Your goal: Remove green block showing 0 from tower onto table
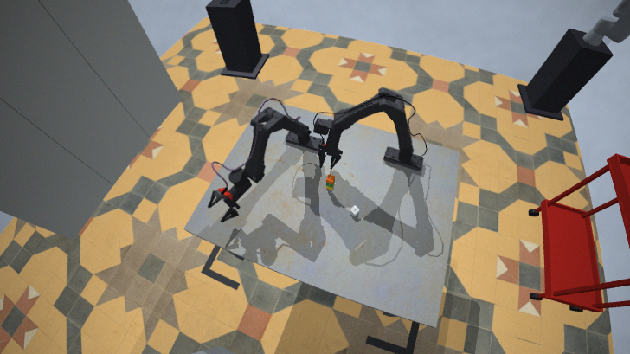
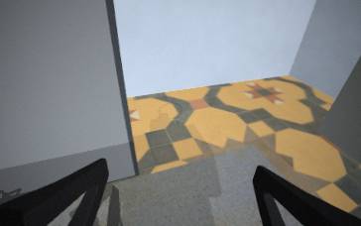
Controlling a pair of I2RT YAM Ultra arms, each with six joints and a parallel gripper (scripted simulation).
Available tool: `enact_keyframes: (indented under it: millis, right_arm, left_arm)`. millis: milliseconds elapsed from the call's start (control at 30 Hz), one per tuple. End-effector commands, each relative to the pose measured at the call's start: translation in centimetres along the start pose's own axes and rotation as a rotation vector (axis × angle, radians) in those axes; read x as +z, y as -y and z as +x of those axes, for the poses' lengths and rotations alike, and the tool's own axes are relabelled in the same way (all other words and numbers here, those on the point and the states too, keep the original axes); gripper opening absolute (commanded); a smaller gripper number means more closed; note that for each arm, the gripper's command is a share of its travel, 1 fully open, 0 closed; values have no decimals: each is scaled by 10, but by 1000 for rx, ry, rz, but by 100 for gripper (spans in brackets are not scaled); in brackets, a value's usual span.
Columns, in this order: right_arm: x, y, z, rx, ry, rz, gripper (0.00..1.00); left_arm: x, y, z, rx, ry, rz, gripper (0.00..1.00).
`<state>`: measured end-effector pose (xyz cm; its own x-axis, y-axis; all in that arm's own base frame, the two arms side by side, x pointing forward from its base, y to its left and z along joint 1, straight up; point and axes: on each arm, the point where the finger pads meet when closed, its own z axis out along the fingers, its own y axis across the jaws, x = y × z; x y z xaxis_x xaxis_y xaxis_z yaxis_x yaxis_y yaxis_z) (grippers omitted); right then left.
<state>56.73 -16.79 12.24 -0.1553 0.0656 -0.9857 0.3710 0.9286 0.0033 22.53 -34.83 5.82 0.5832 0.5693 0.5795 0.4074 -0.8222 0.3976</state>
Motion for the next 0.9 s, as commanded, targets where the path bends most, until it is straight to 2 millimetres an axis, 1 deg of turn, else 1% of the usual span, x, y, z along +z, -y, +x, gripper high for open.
enact_keyframes:
  millis: [0, 200, 267, 433, 600, 767, 867]
  right_arm:
    - [0, 0, -8, 2, 18, 0, 100]
    - [0, 0, -8, 2, 18, 0, 100]
    - [0, 0, -8, 2, 18, 0, 100]
    - [0, 0, -8, 2, 18, 0, 100]
    - [0, 0, -8, 2, 18, 0, 100]
    - [0, 0, -8, 2, 18, 0, 100]
    - [0, 0, -8, 2, 18, 0, 100]
  left_arm:
    - [-2, 1, 3, -158, 107, 146, 55]
    - [-6, -12, 17, -381, 215, 251, 55]
    - [-6, -12, 17, -381, 215, 251, 55]
    - [-9, -17, 30, -590, 298, 377, 55]
    - [-7, -15, 41, -747, 339, 494, 55]
    - [-8, -10, 53, -933, 383, 656, 55]
    - [-6, -9, 56, -916, 377, 649, 55]
